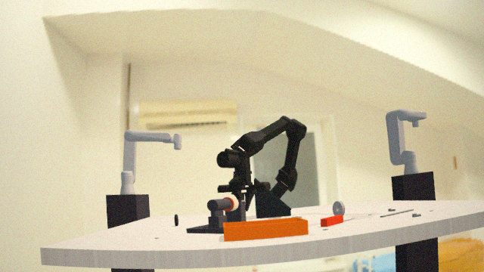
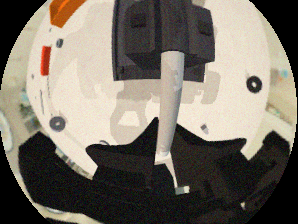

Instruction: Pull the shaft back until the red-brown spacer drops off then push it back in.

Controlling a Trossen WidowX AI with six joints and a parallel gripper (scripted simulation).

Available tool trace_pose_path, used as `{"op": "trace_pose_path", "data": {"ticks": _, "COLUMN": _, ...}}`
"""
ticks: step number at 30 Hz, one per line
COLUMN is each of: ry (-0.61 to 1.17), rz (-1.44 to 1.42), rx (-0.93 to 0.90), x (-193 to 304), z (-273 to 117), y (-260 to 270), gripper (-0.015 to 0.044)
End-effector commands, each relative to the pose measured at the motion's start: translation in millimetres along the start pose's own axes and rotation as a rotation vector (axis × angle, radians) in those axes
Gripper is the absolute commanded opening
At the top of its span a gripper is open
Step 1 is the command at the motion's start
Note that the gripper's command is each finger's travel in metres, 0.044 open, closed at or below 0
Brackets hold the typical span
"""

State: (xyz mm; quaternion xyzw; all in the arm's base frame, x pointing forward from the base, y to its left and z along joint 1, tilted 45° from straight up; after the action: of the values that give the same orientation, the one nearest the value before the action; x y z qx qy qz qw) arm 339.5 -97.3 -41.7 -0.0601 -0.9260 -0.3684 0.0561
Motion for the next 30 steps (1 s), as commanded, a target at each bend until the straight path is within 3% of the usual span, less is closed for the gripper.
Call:
{"op": "trace_pose_path", "data": {"ticks": 1, "ry": 0.003, "rz": -0.003, "rx": 0.0, "x": 1.2, "z": -0.4, "y": 0.6, "gripper": 0.0}}
{"op": "trace_pose_path", "data": {"ticks": 30, "ry": 0.003, "rz": -0.003, "rx": 0.0, "x": 3.8, "z": -0.4, "y": 0.9, "gripper": 0.0}}
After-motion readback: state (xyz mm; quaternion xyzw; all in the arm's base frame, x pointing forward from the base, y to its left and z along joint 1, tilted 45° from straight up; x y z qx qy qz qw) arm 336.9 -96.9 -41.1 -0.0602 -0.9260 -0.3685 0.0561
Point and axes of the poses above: the point midway between the two fingers, 35 mm back from their tips, its own z axis out along the fingers, its own y axis across the jaws, x = y × z, the point moved 7 cm from there along -z, back along the fingers, and after that the axes turned 7 degrees about -z, right-handed, at the moved point
